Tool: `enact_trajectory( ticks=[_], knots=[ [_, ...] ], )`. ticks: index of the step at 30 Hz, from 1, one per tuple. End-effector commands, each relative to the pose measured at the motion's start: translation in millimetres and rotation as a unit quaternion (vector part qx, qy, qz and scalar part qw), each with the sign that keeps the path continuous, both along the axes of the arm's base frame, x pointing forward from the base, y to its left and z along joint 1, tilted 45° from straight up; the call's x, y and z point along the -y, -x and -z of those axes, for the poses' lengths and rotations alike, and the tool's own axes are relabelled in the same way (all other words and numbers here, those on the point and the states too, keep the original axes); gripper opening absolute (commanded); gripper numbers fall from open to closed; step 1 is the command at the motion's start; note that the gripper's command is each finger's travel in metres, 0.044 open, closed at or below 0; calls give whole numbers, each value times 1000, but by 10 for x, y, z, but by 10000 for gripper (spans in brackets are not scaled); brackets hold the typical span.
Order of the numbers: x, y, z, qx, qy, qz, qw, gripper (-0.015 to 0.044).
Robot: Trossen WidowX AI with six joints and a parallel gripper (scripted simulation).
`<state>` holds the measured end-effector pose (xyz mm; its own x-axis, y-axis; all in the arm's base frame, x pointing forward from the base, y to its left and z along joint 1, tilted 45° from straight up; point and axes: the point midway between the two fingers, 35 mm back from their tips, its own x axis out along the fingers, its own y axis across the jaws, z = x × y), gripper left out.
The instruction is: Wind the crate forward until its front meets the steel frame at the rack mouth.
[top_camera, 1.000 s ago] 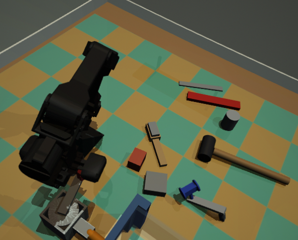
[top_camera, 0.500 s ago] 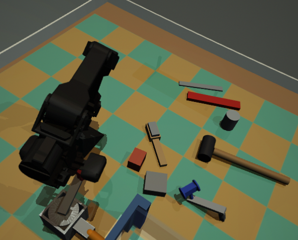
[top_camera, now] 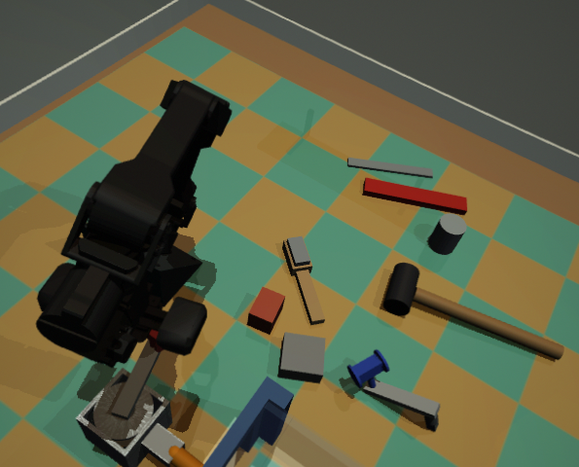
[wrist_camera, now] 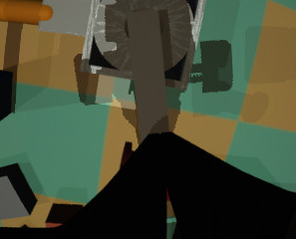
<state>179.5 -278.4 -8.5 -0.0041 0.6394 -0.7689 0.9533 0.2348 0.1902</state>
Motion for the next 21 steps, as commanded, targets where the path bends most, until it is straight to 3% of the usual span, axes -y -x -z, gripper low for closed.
enact_trajectory(
  ticks=[1, 11, 14, 21],
  knots=[
    [-3, 1, 5, 0, 0, 0, 1000, 0],
    [-3, 1, 5, 0, 0, 0, 1000, 0],
    [-43, 22, -22, 56, -3, -35, 998, 79],
    [-271, 120, -135, 324, 24, -201, 924, 263]
  ],
)
